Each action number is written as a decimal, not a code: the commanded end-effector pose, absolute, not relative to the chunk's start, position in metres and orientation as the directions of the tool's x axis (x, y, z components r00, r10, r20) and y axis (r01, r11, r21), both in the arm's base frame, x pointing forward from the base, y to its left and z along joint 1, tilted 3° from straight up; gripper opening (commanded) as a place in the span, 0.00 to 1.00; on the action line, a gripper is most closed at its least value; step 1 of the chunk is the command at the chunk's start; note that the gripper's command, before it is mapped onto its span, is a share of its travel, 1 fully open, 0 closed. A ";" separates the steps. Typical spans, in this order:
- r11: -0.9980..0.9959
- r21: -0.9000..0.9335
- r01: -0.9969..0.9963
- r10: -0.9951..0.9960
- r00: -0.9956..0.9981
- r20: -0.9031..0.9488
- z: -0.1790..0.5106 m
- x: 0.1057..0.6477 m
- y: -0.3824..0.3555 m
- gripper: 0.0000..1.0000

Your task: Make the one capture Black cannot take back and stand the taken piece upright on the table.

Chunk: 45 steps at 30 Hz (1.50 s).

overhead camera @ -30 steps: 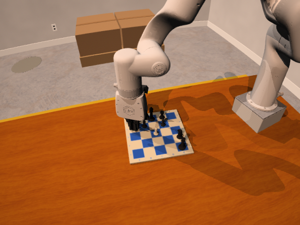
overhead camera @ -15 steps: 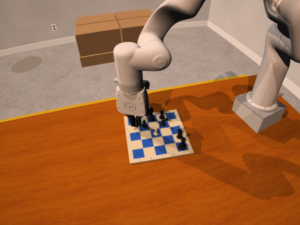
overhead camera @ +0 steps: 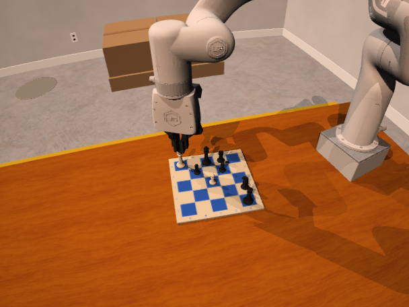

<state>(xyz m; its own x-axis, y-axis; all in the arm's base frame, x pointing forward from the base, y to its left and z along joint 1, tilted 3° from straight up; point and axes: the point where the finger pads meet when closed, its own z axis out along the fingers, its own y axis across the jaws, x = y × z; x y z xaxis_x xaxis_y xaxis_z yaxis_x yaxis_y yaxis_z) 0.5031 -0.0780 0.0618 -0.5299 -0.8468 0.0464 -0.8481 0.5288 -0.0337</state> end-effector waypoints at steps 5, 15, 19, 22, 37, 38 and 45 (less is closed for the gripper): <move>0.529 -0.038 -0.848 -0.847 -0.530 0.045 0.066 0.504 -0.078 0.00; 0.693 -0.046 -0.719 -0.719 -0.694 0.036 0.066 0.468 -0.157 0.00; 0.732 -0.048 -0.680 -0.679 -0.733 0.033 0.066 0.456 -0.176 0.00; 0.732 -0.048 -0.680 -0.679 -0.733 0.033 0.066 0.456 -0.176 0.00; 0.732 -0.048 -0.680 -0.679 -0.733 0.033 0.058 0.456 -0.176 0.00; 0.732 -0.048 -0.680 -0.679 -0.733 0.033 0.056 0.456 -0.176 0.00; 0.732 -0.048 -0.680 -0.679 -0.733 0.033 0.036 0.456 -0.178 0.00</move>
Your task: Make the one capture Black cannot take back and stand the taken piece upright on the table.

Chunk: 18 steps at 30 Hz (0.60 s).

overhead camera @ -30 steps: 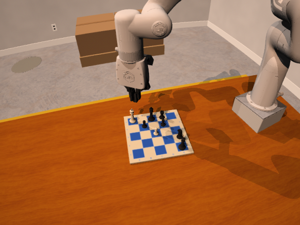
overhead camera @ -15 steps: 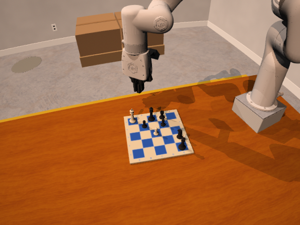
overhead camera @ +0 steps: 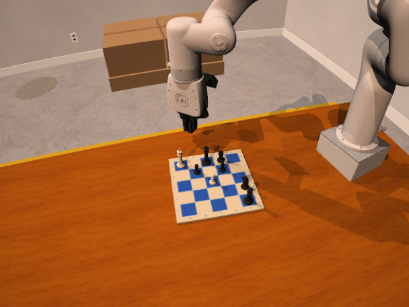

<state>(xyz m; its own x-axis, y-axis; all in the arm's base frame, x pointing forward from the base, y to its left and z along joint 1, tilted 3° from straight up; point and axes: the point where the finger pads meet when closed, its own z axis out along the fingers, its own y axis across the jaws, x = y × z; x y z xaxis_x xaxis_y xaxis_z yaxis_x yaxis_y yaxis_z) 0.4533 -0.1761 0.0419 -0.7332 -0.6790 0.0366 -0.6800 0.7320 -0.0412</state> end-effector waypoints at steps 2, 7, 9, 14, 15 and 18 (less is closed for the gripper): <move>0.732 -0.048 -0.680 -0.679 -0.733 0.033 0.026 0.456 -0.178 0.00; 0.732 -0.048 -0.680 -0.679 -0.733 0.033 0.002 0.457 -0.180 0.00; 0.732 -0.048 -0.680 -0.679 -0.733 0.033 -0.007 0.457 -0.180 0.00; 0.732 -0.048 -0.680 -0.679 -0.733 0.033 -0.023 0.457 -0.181 0.00; 0.732 -0.048 -0.680 -0.679 -0.733 0.033 -0.023 0.457 -0.181 0.00; 0.732 -0.048 -0.680 -0.679 -0.733 0.033 -0.027 0.457 -0.181 0.00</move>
